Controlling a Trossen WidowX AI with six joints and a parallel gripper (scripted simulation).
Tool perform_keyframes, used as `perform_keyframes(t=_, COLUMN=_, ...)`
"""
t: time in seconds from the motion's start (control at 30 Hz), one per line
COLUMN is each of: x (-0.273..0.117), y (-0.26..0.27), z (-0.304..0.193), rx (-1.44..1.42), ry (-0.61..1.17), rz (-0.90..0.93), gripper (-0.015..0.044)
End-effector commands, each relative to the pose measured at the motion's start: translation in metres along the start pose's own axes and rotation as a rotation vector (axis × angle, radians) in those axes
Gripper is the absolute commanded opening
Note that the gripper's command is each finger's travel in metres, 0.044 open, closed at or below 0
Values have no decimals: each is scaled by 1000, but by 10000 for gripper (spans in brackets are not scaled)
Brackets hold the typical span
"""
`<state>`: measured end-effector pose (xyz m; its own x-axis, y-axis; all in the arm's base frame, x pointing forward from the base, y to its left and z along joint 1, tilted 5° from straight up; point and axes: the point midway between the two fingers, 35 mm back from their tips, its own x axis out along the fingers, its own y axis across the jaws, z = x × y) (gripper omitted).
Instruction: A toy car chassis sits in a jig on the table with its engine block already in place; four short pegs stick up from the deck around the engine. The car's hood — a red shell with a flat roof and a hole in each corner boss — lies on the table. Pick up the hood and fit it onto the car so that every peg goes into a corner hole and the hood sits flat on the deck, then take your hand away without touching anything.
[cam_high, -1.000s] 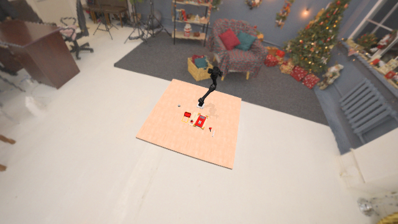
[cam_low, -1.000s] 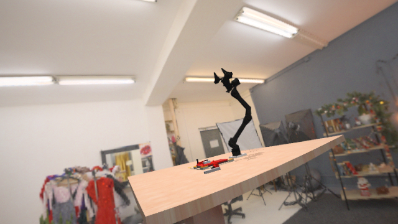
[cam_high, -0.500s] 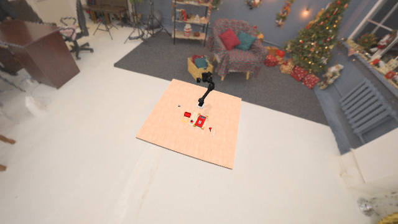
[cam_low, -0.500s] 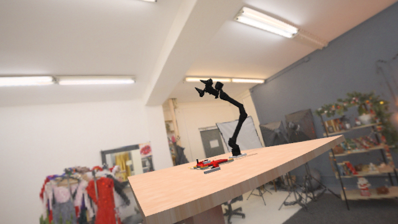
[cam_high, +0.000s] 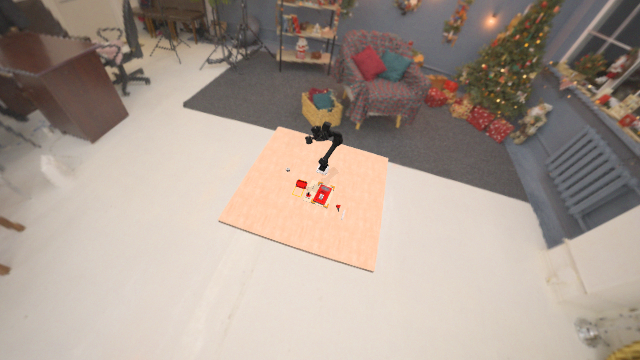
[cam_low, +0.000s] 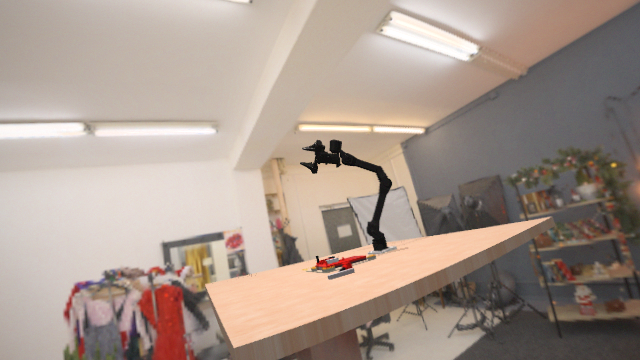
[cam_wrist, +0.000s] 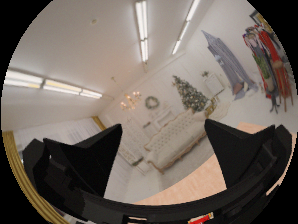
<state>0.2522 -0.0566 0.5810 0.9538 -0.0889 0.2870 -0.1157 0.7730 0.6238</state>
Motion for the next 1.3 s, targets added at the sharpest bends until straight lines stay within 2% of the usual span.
perform_keyframes(t=0.0, x=23, y=-48, z=-35, rx=76, ry=107, rz=-143, gripper=440)
perform_keyframes(t=0.27, x=38, y=-124, z=-102, rx=198, ry=304, rz=-399, gripper=440)
perform_keyframes(t=0.53, x=26, y=-193, z=-174, rx=306, ry=505, rz=-679, gripper=440)
perform_keyframes(t=0.83, x=-21, y=-258, z=-254, rx=405, ry=746, rz=-1043, gripper=440)
perform_keyframes(t=1.13, x=-99, y=-299, z=-313, rx=458, ry=998, rz=-1455, gripper=440)
perform_keyframes(t=1.27, x=-104, y=-304, z=-314, rx=460, ry=1017, rz=-1486, gripper=440)
